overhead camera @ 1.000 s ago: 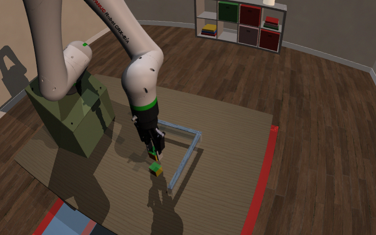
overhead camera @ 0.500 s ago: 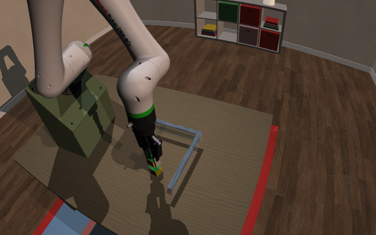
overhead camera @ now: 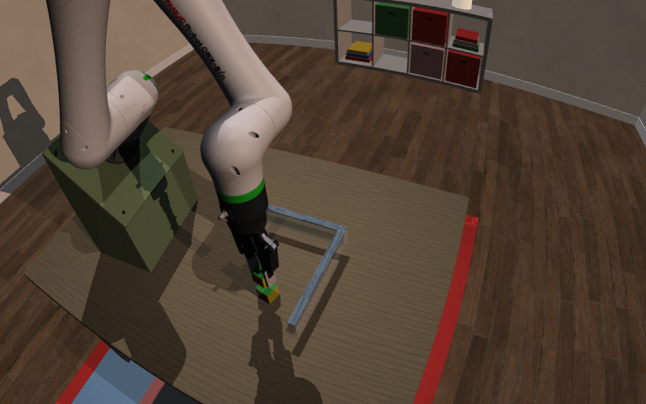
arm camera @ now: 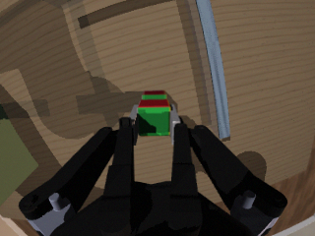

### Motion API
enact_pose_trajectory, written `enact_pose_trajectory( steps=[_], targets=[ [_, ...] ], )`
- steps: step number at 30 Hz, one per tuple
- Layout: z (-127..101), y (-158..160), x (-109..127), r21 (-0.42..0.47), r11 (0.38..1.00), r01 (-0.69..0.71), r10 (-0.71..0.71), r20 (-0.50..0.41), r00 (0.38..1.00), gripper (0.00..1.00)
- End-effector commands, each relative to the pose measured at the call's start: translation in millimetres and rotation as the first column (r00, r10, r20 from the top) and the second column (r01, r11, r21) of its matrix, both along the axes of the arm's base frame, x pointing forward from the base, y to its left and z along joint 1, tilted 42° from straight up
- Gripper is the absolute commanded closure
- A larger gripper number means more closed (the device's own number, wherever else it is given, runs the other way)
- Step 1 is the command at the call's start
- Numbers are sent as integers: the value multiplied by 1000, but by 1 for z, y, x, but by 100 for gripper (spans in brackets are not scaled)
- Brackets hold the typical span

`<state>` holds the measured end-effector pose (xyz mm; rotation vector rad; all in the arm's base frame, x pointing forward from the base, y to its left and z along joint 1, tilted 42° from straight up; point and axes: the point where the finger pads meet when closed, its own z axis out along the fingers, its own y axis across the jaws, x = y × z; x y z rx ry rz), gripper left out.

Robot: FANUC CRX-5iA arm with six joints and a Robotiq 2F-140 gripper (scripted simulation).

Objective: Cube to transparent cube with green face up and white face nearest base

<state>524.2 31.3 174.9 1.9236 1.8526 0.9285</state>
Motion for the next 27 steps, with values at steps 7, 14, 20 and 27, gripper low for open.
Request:
enact_pose_trajectory(
  steps=[7,14,20,27],
  targets=[
    [0,0,0,0,1000,0,0,0,1000,100],
    [-1,0,1,0,1000,0,0,0,1000,100],
    [-7,2,6,0,1000,0,0,0,1000,100],
    [-21,6,18,0,1000,0,0,0,1000,100]
  ],
)
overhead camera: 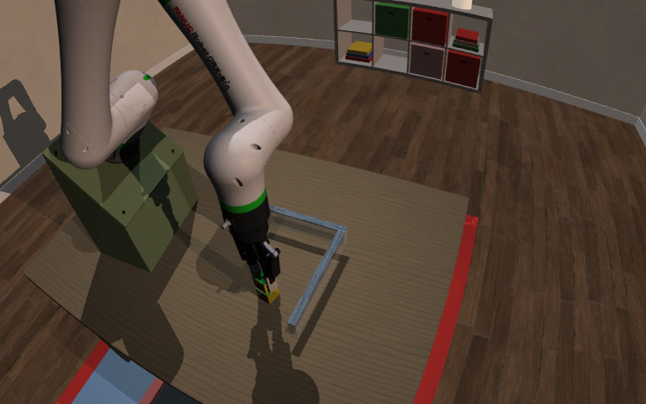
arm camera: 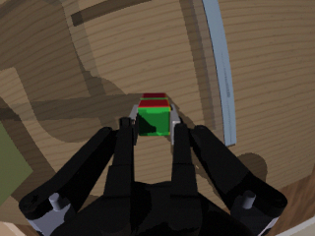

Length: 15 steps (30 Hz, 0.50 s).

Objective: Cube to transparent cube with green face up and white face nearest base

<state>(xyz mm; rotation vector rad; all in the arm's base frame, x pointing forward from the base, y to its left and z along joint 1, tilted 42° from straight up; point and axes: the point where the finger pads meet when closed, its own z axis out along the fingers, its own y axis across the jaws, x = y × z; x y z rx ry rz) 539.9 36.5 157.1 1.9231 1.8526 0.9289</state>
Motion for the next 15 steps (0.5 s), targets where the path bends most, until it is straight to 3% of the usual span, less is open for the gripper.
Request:
enact_pose_trajectory(
  steps=[1,15],
  targets=[
    [-5,1,4,0,1000,0,0,0,1000,100],
    [-28,8,24,0,1000,0,0,0,1000,100]
  ],
)
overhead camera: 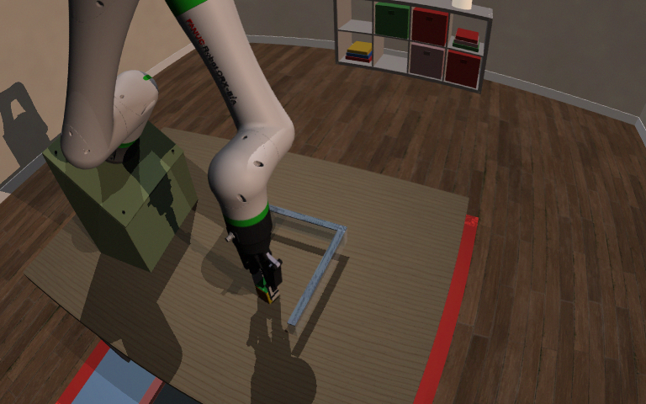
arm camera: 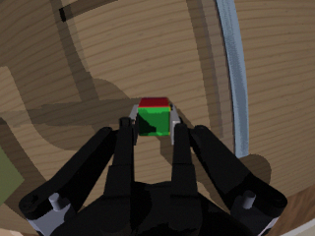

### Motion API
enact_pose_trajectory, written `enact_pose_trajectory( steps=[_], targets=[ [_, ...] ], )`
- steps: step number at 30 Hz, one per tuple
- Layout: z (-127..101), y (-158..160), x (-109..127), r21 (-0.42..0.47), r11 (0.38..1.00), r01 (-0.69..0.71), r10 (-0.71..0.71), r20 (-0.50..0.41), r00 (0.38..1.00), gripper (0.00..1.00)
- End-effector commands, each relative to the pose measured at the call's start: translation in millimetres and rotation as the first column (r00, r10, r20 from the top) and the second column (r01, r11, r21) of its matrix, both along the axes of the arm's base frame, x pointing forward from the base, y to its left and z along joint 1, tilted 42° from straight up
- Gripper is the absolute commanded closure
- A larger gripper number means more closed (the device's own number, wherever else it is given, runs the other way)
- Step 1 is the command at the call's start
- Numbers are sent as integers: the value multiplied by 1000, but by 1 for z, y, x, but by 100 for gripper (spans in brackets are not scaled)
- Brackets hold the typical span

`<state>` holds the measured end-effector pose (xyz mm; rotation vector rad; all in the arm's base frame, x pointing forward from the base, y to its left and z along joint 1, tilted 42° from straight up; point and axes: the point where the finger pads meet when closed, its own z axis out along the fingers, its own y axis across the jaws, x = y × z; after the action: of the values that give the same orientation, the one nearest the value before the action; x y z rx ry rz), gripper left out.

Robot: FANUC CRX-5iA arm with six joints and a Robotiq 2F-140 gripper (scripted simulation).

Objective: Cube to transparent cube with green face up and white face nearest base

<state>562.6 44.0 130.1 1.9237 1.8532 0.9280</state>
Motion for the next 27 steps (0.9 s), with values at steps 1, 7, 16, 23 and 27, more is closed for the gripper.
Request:
enact_pose_trajectory(
  steps=[1,7,16,23,27],
  targets=[
    [-3,1,3,0,1000,0,0,1,1000,100],
    [-6,2,6,0,1000,0,0,1,1000,100],
    [-7,2,6,0,1000,0,0,1,1000,100],
    [-7,2,6,0,1000,0,0,1,1000,100],
    [-7,2,6,0,1000,0,0,1,1000,100]
  ],
)
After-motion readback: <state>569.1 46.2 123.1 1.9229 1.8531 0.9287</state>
